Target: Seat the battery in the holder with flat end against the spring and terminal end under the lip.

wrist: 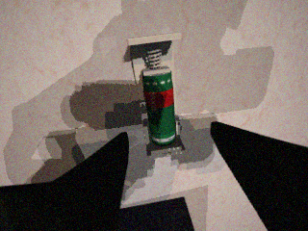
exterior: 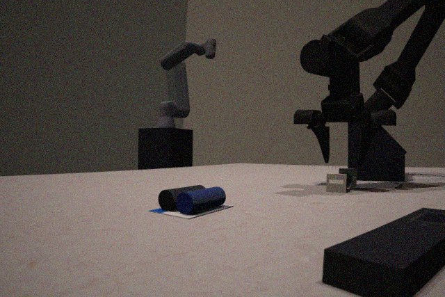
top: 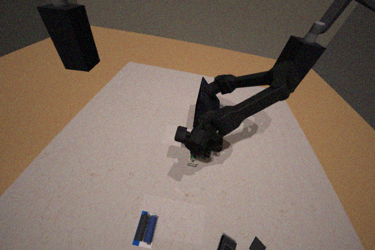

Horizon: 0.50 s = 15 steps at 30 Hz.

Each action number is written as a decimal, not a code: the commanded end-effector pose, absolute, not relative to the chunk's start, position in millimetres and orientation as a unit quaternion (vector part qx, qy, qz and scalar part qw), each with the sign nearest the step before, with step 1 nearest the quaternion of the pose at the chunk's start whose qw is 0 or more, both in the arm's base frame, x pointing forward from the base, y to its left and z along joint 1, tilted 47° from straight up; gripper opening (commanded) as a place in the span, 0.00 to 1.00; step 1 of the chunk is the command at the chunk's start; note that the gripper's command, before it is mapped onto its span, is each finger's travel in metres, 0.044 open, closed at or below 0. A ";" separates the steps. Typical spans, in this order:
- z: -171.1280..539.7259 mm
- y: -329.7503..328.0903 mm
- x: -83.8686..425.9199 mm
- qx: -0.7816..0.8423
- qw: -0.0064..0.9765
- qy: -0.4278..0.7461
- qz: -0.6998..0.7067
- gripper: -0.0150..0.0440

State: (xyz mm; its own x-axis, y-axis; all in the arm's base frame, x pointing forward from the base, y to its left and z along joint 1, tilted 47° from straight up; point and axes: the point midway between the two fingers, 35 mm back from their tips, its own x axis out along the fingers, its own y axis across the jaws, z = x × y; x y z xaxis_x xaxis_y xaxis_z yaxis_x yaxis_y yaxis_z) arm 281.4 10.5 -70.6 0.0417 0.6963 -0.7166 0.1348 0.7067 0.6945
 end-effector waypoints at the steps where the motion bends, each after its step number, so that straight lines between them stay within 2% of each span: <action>1: -45.4 -16.9 283.0 0.310 0.661 0.649 0.213 0.92; 3: -35.9 -25.7 280.3 0.310 0.661 0.649 0.214 1.00; 15: -35.8 -27.7 278.6 0.310 0.661 0.649 0.214 1.00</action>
